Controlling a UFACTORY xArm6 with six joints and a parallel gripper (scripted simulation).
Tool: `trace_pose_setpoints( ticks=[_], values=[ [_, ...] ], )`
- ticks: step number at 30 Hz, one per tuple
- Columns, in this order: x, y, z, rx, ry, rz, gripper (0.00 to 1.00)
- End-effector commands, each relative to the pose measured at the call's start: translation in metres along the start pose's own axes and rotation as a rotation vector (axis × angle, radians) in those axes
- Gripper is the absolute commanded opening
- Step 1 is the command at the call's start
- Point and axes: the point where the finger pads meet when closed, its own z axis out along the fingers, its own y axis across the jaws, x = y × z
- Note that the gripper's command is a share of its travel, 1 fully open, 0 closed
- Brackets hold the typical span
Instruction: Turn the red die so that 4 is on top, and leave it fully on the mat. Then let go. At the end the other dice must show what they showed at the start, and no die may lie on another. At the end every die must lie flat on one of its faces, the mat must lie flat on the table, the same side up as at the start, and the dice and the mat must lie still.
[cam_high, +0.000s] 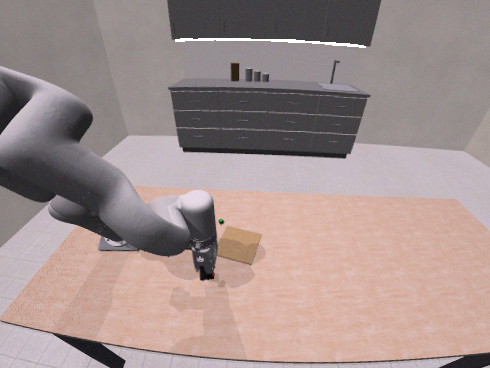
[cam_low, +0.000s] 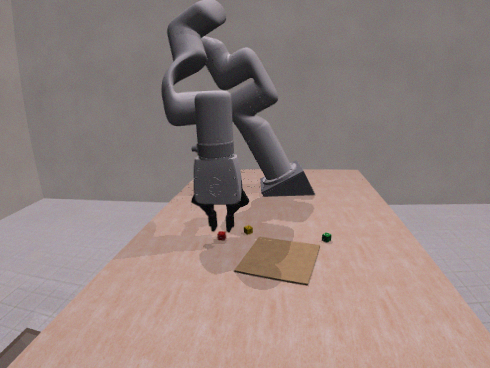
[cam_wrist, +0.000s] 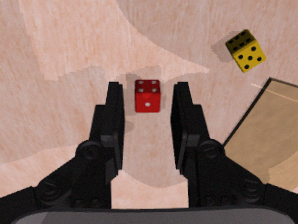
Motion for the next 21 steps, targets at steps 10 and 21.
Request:
trace_pose_setpoints(
  ticks=[10,21],
  values=[
    [-0.0012,-0.0003,-0.0007,0.0,-0.003,0.001,0.31],
    [-0.0012,-0.0003,0.0056,0.0,-0.003,0.001,0.31]
  ],
)
